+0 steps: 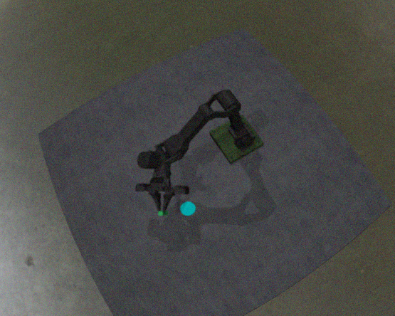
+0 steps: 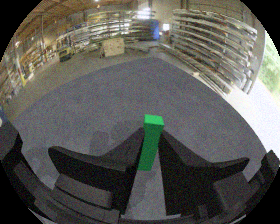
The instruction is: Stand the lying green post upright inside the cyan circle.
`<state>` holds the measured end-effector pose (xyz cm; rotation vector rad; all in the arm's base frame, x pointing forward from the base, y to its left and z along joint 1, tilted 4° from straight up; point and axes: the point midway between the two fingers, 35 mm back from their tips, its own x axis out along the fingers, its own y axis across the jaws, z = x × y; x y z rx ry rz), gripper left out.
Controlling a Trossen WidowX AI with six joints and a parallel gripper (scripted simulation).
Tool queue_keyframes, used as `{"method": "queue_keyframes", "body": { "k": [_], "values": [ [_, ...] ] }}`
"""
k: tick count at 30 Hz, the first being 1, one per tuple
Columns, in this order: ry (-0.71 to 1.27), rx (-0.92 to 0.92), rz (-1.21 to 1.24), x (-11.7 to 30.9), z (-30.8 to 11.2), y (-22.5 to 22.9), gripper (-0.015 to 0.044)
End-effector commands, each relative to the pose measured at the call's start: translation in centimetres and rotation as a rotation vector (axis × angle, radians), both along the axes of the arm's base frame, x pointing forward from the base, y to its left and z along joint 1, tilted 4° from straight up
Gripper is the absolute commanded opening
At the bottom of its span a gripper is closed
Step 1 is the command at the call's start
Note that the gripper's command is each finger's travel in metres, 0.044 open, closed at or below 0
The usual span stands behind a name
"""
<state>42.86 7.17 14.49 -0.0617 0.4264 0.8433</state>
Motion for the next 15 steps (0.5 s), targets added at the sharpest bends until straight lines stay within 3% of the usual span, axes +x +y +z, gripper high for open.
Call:
{"method": "queue_keyframes", "body": {
  "k": [1, 15],
  "values": [
    [-0.009, 0.021, 0.003, -0.35, 0.01, -0.18, 0.0023],
    [-0.056, 0.073, 0.020, -1.06, 0.28, -0.56, 0.0023]
  ]
}}
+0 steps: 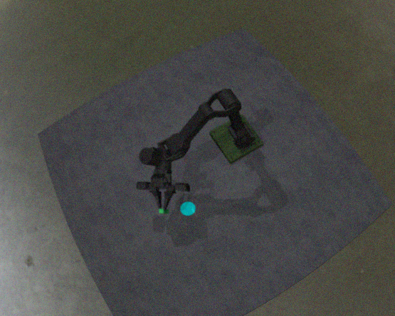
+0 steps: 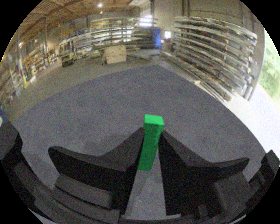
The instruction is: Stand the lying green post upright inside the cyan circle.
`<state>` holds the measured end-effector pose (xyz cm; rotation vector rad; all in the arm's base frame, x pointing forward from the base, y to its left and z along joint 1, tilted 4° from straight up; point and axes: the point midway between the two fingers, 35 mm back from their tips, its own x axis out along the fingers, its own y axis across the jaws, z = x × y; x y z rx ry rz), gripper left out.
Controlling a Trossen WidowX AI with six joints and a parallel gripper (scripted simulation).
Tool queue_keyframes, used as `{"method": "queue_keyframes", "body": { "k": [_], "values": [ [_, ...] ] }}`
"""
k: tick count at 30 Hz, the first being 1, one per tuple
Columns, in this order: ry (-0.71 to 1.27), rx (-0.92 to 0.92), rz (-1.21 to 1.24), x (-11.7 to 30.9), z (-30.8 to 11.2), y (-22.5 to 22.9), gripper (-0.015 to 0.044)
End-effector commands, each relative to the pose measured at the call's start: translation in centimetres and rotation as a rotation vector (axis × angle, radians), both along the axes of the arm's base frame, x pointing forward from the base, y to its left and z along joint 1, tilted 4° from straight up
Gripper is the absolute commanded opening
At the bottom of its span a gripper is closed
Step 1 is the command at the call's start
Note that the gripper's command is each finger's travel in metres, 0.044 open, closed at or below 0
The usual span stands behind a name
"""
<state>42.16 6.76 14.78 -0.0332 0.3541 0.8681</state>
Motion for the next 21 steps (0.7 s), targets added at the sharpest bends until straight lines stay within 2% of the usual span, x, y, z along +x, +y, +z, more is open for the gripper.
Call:
{"method": "queue_keyframes", "body": {
  "k": [1, 21],
  "values": [
    [-0.009, 0.019, 0.005, -0.4, 0.0, -0.2, 0.0023],
    [-0.074, 0.082, 0.039, -1.9, 0.4, -0.7, 0.0023]
  ]
}}
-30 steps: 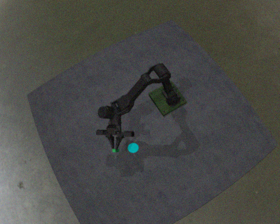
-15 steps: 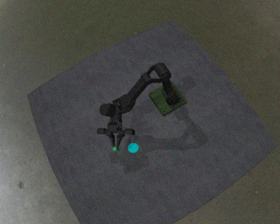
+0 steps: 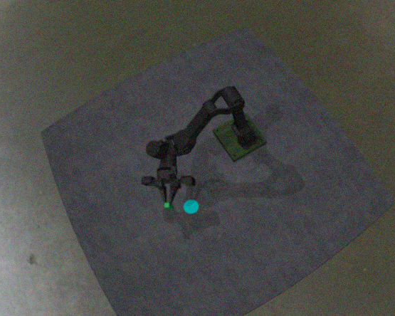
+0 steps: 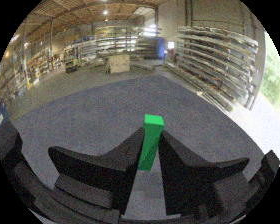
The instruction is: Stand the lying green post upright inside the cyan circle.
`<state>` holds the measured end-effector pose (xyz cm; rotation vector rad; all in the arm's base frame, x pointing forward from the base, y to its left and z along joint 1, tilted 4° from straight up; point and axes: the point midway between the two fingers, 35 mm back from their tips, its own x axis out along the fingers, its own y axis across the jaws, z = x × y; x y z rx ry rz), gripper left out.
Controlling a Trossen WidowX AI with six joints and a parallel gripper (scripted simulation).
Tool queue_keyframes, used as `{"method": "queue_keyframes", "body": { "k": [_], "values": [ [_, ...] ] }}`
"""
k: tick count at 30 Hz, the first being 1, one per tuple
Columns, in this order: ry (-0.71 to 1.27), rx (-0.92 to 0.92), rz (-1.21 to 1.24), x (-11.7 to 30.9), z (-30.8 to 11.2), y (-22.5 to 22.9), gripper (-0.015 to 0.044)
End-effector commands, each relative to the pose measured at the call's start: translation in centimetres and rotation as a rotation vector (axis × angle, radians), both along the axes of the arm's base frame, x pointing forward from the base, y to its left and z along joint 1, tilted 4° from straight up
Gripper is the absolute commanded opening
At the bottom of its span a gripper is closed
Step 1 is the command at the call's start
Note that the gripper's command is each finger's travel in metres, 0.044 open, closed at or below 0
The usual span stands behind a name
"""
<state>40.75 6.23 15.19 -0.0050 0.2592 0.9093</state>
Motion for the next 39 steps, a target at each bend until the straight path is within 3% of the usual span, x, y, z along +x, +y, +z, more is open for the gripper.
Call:
{"method": "queue_keyframes", "body": {
  "k": [1, 39],
  "values": [
    [-0.008, 0.016, 0.008, -0.5, 0.0, -0.2, 0.0023],
    [-0.123, 0.096, 0.096, -4.4, 0.5, -0.8, 0.0023]
  ]
}}
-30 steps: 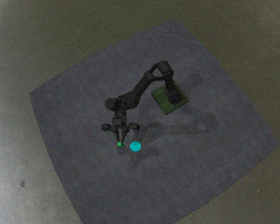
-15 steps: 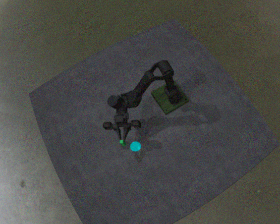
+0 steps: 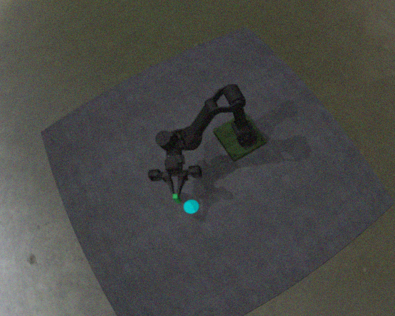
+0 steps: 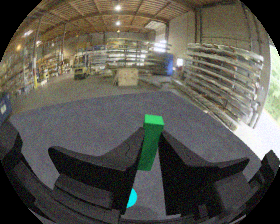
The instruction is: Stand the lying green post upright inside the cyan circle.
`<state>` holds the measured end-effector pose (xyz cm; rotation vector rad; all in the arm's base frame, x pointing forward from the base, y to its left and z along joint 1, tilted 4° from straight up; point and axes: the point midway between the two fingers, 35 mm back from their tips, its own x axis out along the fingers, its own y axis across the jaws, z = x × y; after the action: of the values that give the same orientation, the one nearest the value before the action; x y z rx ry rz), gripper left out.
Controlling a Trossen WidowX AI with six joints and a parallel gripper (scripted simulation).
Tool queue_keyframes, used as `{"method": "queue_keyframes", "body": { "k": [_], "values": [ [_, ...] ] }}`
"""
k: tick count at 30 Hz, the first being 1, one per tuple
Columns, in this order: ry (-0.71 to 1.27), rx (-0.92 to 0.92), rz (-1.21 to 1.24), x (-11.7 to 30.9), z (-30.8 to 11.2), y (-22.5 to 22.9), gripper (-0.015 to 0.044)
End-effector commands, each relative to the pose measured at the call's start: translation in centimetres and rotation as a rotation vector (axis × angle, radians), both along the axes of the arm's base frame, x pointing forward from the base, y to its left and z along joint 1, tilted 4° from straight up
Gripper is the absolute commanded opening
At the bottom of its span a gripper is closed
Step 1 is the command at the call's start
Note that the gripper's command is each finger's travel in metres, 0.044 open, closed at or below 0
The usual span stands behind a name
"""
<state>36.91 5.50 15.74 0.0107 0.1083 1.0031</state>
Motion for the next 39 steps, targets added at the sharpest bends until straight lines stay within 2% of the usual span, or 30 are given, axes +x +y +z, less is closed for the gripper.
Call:
{"method": "queue_keyframes", "body": {
  "k": [1, 26, 39],
  "values": [
    [-0.006, 0.009, 0.012, -0.7, -0.1, -0.1, 0.0023],
    [-0.073, 0.031, 0.081, -3.9, 0.0, -0.2, 0.0023],
    [-0.075, 0.031, 0.083, -4.0, 0.0, -0.2, 0.0023]
  ]
}}
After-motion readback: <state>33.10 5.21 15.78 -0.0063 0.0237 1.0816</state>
